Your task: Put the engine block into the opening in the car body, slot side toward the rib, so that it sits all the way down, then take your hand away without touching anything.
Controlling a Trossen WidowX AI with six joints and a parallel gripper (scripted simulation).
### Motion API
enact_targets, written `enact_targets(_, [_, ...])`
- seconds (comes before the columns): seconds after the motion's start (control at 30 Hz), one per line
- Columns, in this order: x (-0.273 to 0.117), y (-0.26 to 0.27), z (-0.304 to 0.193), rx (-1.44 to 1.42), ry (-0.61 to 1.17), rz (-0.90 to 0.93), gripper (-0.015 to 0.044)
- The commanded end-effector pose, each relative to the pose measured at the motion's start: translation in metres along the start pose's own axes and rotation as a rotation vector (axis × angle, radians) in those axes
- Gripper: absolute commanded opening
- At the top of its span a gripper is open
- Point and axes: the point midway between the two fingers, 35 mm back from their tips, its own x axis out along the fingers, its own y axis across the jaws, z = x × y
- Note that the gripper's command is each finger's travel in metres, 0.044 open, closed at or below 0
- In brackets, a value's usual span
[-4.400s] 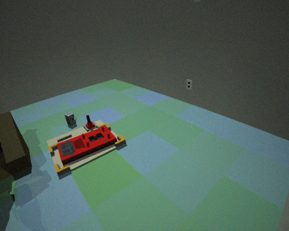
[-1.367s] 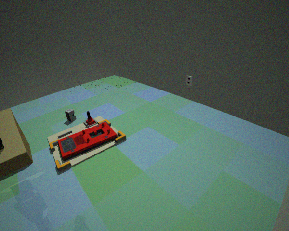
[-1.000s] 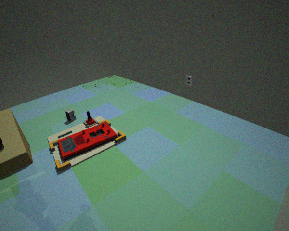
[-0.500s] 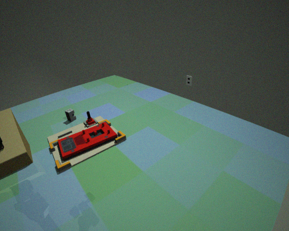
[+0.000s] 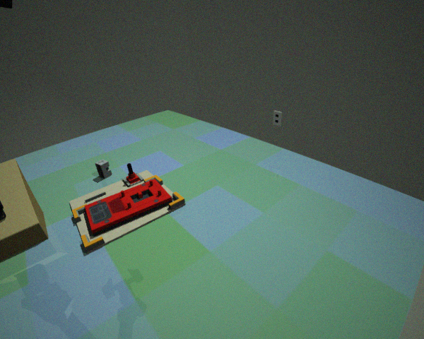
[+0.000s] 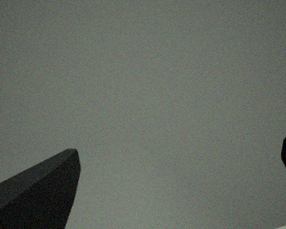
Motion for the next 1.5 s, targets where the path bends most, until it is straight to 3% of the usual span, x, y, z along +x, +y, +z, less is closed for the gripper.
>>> enact_targets(0.0, [0.004,-0.009,-0.013,-0.058,0.051,-0.028,0.0440])
enact_targets(0.77, [0.010,-0.064,-0.128,-0.476,0.499,-0.055,0.0440])
enact_targets(1.47, [-0.017,-0.097,-0.230,-0.845,0.915,0.184,0.0440])
